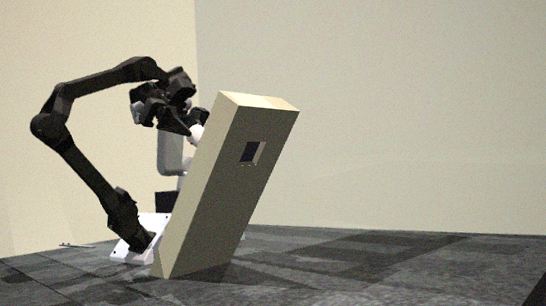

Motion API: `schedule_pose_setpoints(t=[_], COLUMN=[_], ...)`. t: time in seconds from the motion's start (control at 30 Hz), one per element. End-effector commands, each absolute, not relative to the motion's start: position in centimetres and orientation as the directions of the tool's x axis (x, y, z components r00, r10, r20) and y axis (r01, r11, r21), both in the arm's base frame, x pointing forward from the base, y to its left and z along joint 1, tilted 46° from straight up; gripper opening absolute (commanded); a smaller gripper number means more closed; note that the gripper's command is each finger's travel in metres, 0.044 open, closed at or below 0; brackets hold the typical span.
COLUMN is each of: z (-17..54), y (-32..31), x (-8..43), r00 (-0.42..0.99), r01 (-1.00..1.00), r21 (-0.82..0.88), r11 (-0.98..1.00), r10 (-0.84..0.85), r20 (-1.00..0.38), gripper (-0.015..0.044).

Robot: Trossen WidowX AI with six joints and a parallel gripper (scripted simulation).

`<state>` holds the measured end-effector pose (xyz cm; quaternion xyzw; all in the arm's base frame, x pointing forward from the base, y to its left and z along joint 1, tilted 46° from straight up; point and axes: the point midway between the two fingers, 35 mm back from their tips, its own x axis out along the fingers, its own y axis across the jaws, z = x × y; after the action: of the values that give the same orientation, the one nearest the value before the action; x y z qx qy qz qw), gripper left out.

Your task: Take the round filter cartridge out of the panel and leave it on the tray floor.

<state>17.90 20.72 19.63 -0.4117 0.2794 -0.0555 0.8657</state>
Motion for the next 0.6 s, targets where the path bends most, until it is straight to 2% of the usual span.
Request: schedule_pose_setpoints(t=[0.0, 0.57], z=[19.8, 14.6], y=[21.4, 25.9], x=[17.4, 18.3], r00=[0.837, 0.82], r01=[-0.132, -0.035], r21=[-0.743, -0.709], r11=[0.656, 0.704], r10=[-0.327, -0.385], r20=[-0.438, -0.423], gripper=[0.0, 0.0])
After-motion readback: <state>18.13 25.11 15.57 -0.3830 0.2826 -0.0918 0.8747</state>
